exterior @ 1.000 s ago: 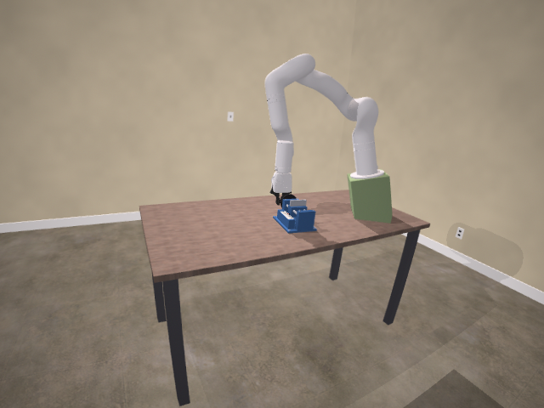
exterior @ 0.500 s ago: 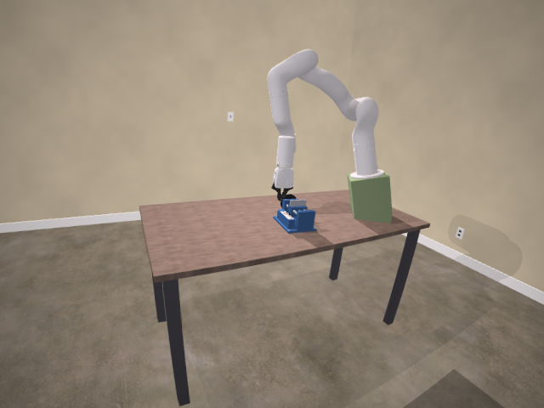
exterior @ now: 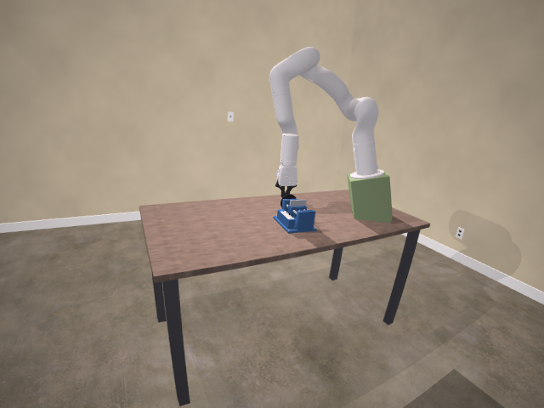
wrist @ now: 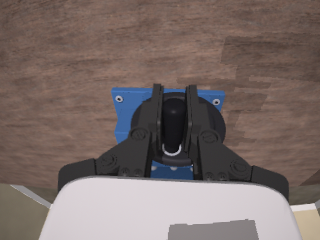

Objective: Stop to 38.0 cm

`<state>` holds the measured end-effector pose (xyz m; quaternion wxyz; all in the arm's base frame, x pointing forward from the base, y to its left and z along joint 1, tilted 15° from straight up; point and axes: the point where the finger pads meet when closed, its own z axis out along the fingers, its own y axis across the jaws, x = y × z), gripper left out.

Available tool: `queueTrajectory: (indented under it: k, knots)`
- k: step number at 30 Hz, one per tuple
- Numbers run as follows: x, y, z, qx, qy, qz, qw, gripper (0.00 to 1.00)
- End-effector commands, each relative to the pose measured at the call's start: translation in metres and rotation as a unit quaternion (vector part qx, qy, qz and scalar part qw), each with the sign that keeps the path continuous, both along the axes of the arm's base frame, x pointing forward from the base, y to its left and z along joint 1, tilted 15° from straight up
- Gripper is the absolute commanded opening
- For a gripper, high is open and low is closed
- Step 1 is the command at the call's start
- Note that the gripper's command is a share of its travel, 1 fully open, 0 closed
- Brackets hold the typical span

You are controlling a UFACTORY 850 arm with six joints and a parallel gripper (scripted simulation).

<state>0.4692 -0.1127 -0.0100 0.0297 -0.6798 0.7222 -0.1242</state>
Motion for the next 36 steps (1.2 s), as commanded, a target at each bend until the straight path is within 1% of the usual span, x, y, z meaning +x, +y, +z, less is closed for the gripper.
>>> queueTrajectory:
  k: [1,20,28,36]
  knots:
    - [-0.007,0.0,0.0,0.0,-0.001,0.0,1.0,0.06]
    - [-0.024,0.0,-0.011,0.0,-0.001,0.0,1.0,0.06]
    - [-0.03,-0.001,-0.023,0.0,-0.001,0.0,1.0,0.06]
    - [-0.031,-0.002,-0.033,0.0,-0.001,0.0,1.0,0.06]
